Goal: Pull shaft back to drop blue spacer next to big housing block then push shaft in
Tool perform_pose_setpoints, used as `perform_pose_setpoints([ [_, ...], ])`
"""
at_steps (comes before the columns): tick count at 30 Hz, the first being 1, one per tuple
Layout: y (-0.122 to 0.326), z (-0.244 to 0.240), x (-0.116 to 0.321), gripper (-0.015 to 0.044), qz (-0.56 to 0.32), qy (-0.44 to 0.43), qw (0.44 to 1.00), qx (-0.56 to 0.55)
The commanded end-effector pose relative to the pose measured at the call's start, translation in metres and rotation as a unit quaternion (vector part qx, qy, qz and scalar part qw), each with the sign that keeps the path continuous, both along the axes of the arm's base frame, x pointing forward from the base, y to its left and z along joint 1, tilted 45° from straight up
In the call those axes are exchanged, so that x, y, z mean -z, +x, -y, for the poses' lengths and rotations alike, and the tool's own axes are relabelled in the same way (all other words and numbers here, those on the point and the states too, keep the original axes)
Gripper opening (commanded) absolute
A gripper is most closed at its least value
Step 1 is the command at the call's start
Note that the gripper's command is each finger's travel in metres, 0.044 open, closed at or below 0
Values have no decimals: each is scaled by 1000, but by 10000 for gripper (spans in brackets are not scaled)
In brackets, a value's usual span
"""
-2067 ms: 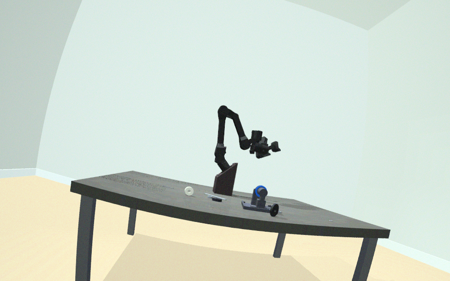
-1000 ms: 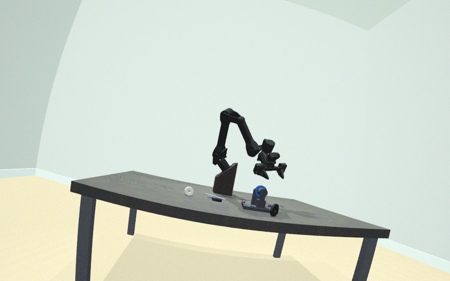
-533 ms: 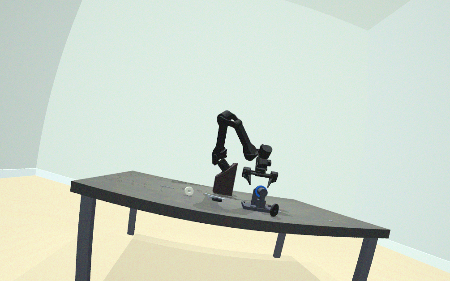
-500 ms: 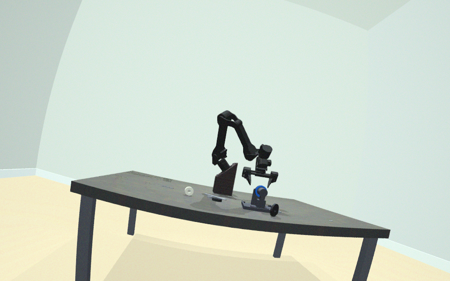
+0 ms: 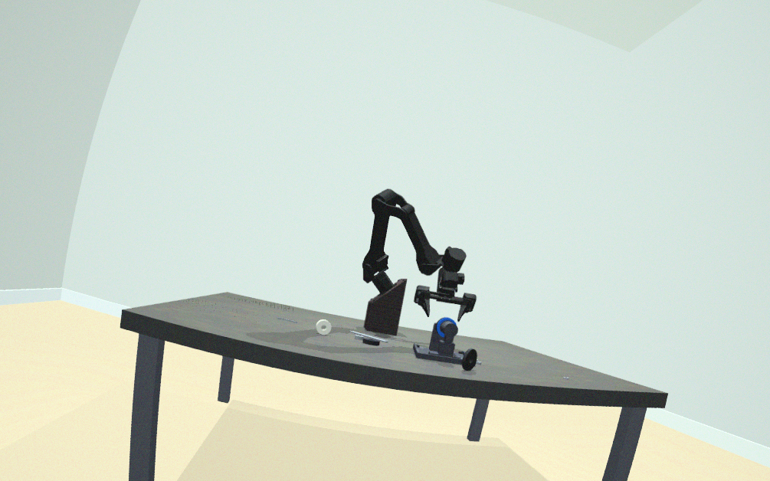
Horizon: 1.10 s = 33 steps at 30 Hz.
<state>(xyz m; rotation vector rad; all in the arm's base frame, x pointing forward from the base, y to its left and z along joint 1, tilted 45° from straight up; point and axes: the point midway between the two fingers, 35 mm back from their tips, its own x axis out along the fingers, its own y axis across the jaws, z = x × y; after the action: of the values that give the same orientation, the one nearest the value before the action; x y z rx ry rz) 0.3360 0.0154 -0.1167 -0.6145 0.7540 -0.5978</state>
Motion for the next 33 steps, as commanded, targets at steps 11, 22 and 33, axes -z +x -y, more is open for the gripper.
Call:
perform_pose_setpoints([
  [11, 0, 0, 0, 440, 1, -1, 1000, 2],
  [22, 3, 1, -1, 440, 1, -1, 1000, 2],
  [33, 5, 3, 0, 440, 1, -1, 1000, 2],
])
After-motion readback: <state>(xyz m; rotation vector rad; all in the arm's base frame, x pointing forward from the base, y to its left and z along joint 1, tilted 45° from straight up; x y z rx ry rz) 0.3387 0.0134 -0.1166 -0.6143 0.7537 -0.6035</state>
